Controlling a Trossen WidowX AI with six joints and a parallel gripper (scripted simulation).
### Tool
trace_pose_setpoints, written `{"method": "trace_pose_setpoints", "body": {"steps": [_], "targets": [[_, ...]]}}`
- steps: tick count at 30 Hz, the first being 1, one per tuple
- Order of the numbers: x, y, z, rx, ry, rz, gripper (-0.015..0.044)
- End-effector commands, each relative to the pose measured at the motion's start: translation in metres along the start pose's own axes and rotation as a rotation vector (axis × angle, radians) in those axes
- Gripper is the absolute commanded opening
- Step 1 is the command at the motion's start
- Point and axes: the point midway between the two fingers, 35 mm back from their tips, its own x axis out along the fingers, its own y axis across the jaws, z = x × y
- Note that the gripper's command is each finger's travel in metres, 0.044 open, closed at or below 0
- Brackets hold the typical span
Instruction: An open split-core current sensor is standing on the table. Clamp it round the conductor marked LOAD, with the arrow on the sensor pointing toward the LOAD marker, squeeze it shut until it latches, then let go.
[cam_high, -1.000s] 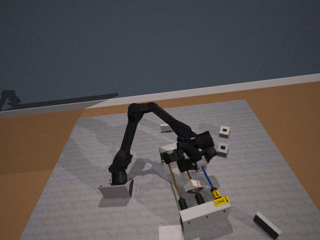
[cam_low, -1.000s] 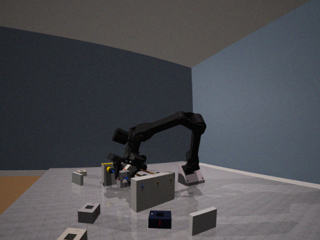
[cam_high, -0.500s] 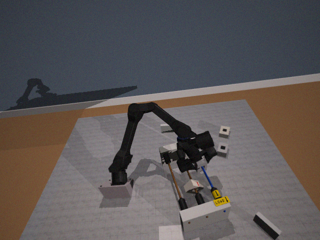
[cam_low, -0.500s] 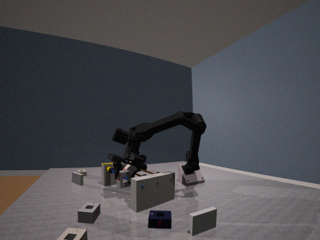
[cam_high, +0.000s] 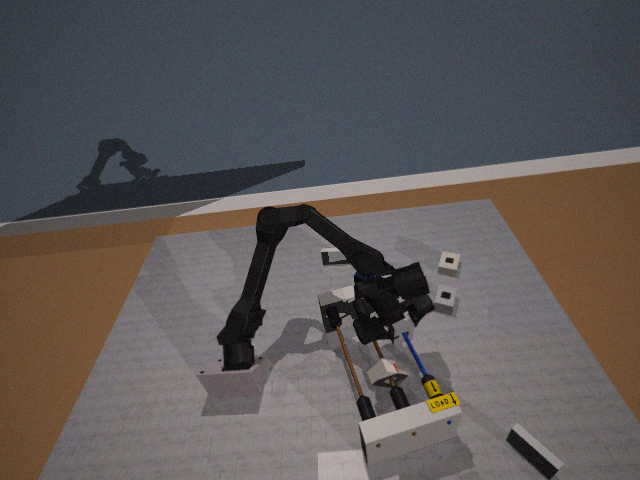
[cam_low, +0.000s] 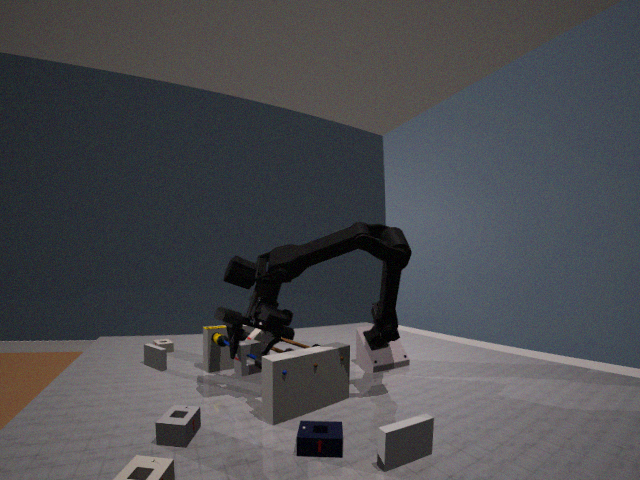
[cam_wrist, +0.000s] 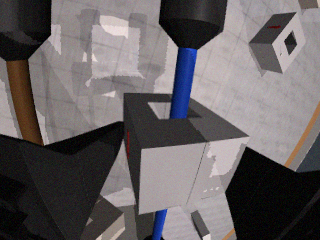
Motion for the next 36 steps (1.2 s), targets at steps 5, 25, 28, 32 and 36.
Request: {"method": "trace_pose_setpoints", "body": {"steps": [5, 25, 28, 32, 36], "targets": [[-0.0004, 0.0, -0.0001, 0.001, 0.0, 0.008, 0.0], [0.0012, 0.0009, -0.0004, 0.0, 0.0, -0.028, 0.0], [0.0044, 0.002, -0.0005, 0.0, 0.001, -0.026, 0.0], [0.0007, 0.0001, -0.0011, -0.003, 0.004, -0.029, 0.0105], [0.0007, 0.0001, -0.0011, -0.003, 0.004, -0.029, 0.021]]}}
